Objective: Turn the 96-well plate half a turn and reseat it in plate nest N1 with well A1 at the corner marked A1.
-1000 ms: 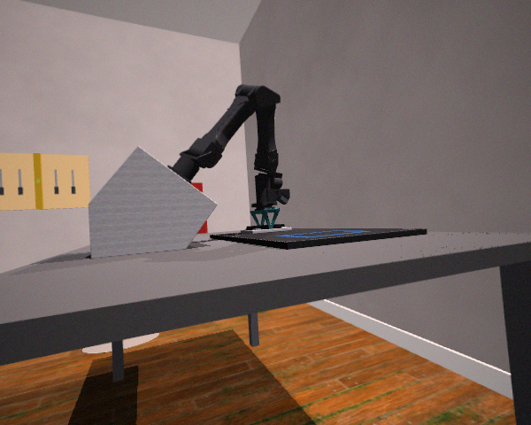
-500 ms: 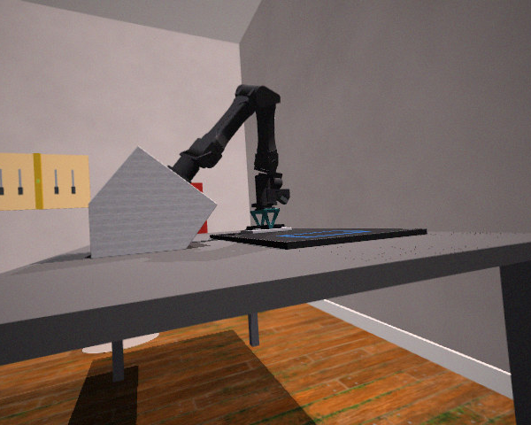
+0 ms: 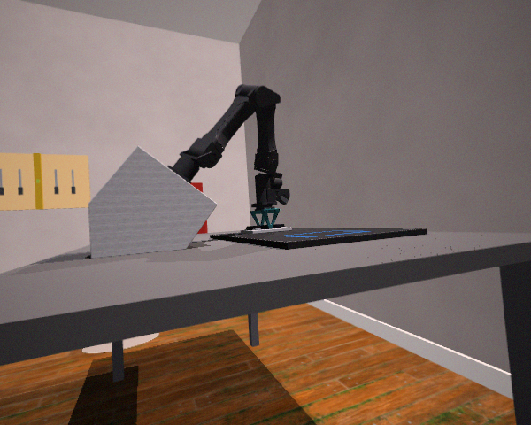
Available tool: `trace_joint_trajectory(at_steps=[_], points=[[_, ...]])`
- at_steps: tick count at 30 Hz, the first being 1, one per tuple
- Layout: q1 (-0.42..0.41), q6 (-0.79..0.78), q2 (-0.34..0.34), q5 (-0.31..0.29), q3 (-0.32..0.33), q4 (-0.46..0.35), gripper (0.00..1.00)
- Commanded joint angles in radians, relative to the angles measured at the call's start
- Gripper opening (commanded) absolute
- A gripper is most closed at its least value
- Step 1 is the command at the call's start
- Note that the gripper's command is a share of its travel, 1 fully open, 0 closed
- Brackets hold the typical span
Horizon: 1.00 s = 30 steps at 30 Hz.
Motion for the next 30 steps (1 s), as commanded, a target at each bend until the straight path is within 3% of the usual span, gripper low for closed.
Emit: trace_joint_trajectory(at_steps=[1,30], points=[[0.008,0.004,-0.021,0.004,0.004,-0.014,0.00],[0.062,0.053,-0.127,0.033,0.038,-0.172,0.00]])
